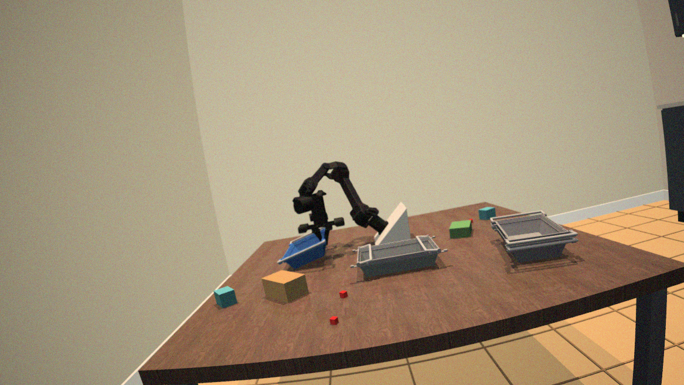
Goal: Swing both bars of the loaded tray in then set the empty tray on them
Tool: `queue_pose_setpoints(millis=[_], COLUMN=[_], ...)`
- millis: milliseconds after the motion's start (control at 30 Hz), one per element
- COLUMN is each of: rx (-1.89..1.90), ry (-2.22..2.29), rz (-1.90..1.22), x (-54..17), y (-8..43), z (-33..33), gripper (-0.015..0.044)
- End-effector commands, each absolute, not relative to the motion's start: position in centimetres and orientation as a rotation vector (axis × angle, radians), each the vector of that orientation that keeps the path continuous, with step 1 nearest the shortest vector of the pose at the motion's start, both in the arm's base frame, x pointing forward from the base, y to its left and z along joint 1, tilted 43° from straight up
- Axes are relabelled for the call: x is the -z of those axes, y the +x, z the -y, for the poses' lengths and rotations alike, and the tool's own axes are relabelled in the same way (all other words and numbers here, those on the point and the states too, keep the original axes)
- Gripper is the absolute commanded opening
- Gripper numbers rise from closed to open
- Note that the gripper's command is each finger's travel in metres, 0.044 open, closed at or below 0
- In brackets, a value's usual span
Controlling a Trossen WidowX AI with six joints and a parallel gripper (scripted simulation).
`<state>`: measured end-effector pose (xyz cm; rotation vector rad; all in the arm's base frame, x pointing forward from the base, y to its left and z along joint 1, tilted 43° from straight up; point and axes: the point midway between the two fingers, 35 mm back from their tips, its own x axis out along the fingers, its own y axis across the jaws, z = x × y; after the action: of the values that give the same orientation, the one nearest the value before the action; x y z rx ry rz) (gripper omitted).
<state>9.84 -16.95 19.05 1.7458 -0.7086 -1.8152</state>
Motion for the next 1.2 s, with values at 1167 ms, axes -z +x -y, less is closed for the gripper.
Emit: queue_pose_setpoints(millis=[1167], rx=[1.81], ry=[1.738], rz=[0.705], x=[-28.8], y=[11.7], z=[15.6], gripper=[0.0])
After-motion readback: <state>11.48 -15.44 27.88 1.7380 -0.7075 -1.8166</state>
